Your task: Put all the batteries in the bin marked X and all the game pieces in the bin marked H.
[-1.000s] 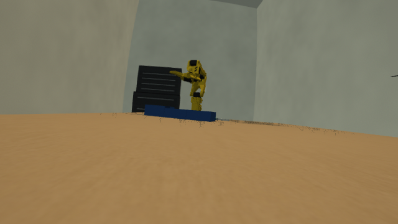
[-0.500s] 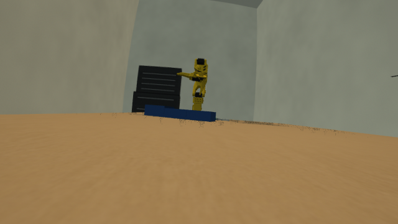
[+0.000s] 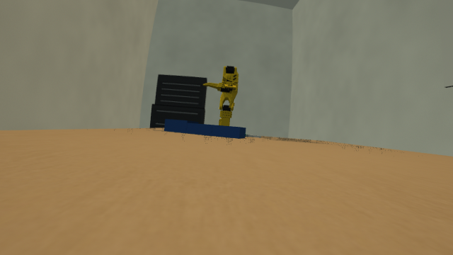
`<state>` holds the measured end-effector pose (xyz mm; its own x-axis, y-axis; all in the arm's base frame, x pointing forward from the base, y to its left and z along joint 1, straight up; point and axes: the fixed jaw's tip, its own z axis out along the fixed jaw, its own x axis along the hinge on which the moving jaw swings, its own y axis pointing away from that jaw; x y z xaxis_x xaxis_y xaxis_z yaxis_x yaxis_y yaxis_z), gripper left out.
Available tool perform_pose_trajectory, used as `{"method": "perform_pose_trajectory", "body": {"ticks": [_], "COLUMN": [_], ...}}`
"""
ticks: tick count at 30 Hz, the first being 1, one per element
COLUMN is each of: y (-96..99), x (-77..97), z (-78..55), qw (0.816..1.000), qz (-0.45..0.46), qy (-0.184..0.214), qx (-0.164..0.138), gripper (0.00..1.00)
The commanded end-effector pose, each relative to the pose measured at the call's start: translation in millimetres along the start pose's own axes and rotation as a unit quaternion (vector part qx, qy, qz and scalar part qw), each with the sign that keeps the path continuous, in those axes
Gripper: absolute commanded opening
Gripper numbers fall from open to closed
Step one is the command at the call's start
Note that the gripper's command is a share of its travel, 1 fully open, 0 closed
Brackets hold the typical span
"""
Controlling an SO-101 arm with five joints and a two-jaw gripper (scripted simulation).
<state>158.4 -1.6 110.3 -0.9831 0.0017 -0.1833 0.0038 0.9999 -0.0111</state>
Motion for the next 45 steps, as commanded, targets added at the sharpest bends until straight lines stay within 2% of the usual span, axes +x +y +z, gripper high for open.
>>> {"method": "perform_pose_trajectory", "body": {"ticks": [1, 12, 13, 34, 45], "y": [1.5, 1.5, 3.0, 1.4, -24.7], "x": [-3.7, -3.7, -8.7, -10.5, -47.1], "z": [-5.0, -5.0, -9.7, -9.8, -11.2], "qw": [1.0, 1.0, 1.0, 1.0, 0.996], "qz": [-0.001, -0.001, -0.002, 0.001, 0.037], "qy": [-0.014, -0.014, -0.03, -0.03, -0.076], "qx": [-0.001, -0.001, -0.001, 0.0, 0.019], "gripper": [1.0, 1.0, 1.0, 1.0, 1.0]}}
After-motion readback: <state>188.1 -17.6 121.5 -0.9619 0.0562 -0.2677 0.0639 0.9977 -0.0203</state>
